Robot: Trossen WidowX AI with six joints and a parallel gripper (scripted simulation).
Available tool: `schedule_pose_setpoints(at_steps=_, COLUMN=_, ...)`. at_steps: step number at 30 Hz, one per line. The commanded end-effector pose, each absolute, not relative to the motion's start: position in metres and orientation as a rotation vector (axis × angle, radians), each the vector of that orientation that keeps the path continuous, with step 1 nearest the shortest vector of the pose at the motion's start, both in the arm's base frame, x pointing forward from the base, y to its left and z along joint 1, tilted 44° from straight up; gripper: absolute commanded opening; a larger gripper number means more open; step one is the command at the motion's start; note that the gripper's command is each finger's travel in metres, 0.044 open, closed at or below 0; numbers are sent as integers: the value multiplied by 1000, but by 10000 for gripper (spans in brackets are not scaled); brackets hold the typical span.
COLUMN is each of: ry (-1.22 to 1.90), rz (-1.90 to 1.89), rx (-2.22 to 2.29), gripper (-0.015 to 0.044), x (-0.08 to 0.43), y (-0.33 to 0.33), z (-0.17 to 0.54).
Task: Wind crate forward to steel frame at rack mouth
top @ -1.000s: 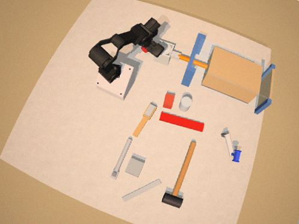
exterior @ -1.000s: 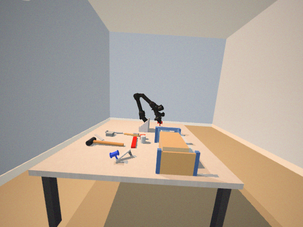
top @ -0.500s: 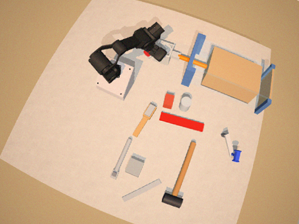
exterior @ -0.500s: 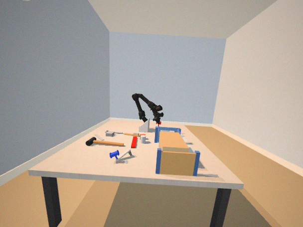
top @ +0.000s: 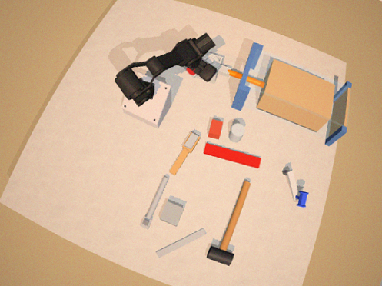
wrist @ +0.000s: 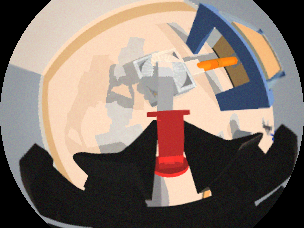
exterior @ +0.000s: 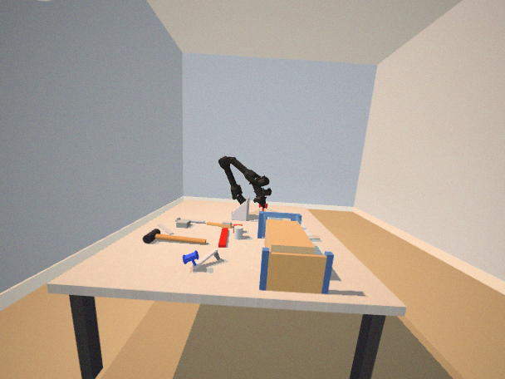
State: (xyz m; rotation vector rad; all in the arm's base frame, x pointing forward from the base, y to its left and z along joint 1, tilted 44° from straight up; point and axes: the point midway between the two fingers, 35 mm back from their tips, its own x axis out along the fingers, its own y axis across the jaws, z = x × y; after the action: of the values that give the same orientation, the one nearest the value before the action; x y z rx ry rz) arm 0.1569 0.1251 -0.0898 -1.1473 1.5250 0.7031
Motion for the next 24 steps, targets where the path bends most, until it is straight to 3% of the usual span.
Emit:
schedule_pose_setpoints(at_steps=1, ry=1500, rz=651, rx=-1173, gripper=0, x=175, y=118, z=-88)
schedule_pose_setpoints(at_steps=24, ry=1498, rz=648, rx=-1174, gripper=0, x=211, y=112, z=-89)
